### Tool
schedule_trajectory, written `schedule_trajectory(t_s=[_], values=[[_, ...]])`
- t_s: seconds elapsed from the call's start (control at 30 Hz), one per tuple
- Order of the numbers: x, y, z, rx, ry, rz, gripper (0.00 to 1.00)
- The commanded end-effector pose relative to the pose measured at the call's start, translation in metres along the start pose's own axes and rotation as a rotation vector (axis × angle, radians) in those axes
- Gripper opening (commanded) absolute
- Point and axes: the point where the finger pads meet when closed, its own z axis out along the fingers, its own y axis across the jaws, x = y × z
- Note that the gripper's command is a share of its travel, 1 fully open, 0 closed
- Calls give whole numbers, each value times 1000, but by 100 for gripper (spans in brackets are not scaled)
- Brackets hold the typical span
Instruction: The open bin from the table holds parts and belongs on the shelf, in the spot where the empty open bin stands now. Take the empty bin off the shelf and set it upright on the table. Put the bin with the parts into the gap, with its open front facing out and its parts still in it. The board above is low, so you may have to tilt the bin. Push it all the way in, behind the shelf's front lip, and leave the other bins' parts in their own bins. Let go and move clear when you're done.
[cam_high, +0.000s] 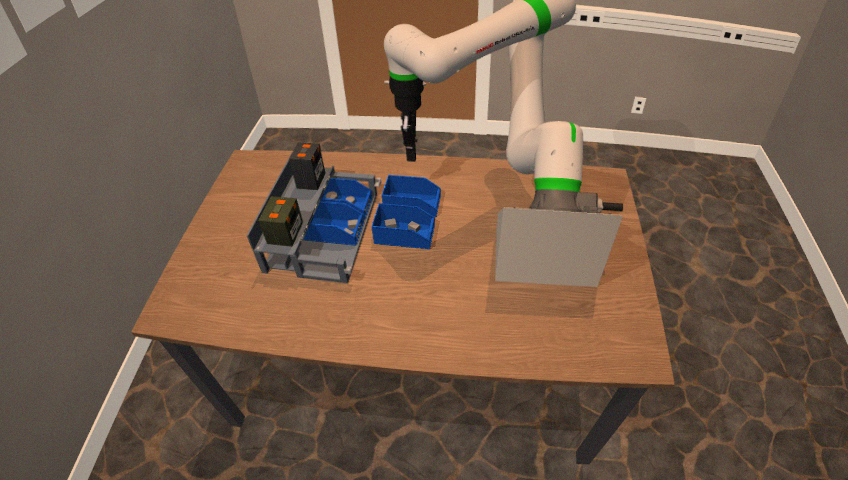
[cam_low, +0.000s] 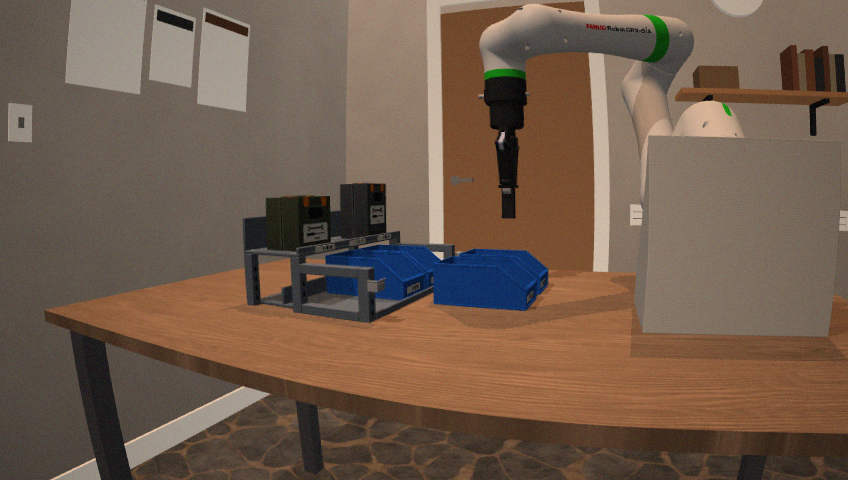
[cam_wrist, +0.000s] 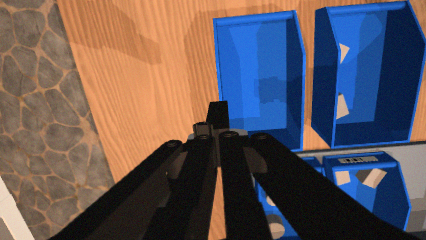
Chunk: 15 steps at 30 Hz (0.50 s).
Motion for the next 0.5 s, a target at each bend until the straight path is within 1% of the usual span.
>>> schedule_trajectory(t_s=[0.0, 0.03, 0.07, 0.13, 0.17, 0.2, 0.23, 0.27, 0.3, 0.33, 0.37, 0.47], values=[[-2, 11, -2, -1, -2, 0, 10], [-4, 29, -3, -3, -2, -1, 10], [-5, 55, -5, -5, -2, -2, 10], [-5, 55, -5, -5, -2, -2, 10], [-4, 83, -7, -5, -2, -1, 10], [-4, 83, -7, -5, -2, -1, 10], [-2, 108, -9, -3, -1, -1, 10], [-2, 108, -9, -3, -1, -1, 10], [1, 126, -10, -1, -1, 1, 10], [1, 126, -10, -1, -1, 1, 10], [2, 134, -10, 1, -1, 1, 10], [2, 136, -10, 1, -1, 1, 10]])
